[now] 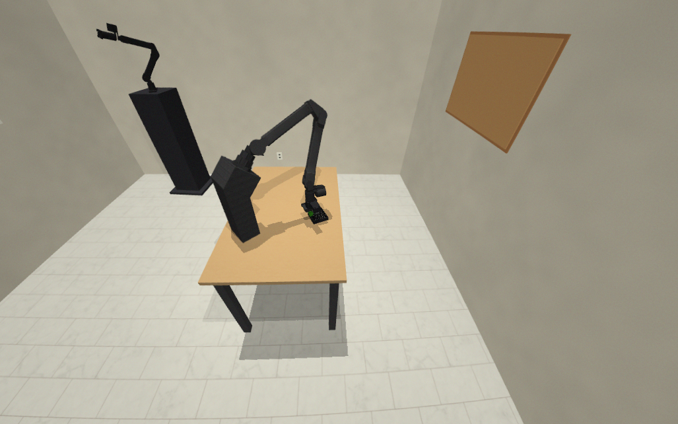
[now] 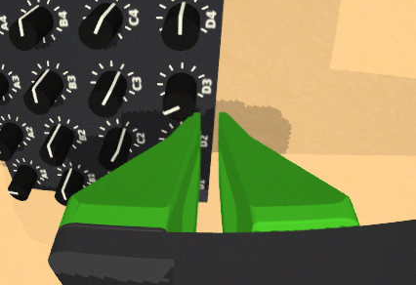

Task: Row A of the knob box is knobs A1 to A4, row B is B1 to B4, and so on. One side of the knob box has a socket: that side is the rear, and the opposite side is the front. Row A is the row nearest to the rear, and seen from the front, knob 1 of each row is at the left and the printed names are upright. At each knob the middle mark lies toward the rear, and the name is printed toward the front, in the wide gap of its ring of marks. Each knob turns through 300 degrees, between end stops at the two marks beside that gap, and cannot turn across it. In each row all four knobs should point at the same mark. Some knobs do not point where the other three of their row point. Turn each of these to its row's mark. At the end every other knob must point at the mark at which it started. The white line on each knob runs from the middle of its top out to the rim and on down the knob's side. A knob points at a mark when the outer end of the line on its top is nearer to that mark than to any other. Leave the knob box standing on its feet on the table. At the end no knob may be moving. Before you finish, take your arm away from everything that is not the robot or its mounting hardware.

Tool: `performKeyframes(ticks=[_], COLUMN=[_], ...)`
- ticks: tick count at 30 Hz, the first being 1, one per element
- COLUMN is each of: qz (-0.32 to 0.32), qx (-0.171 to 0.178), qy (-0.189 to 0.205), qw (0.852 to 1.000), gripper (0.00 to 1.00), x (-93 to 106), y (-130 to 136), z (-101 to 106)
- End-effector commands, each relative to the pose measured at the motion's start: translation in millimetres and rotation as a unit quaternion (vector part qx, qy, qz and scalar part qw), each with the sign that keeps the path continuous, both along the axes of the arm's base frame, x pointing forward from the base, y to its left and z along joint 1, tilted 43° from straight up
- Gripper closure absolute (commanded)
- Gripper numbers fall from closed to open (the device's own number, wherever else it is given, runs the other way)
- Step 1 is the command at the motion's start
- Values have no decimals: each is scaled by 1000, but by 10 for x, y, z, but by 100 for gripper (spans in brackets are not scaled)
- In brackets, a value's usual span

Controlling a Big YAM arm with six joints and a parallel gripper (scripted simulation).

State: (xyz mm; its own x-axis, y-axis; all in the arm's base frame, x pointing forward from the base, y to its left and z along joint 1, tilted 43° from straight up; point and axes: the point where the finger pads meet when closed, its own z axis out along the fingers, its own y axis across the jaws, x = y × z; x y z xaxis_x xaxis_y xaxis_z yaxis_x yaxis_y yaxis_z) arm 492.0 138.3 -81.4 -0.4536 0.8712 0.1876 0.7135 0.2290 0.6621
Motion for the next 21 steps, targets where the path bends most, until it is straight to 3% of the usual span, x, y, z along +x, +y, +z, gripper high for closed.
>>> performKeyframes(ticks=[1,21], qz=[-37,-73], qx=[15,41], qy=[13,33], qw=[999,996], gripper=[93,93], x=[53,56], y=[-60,-60], z=[-27,-21])
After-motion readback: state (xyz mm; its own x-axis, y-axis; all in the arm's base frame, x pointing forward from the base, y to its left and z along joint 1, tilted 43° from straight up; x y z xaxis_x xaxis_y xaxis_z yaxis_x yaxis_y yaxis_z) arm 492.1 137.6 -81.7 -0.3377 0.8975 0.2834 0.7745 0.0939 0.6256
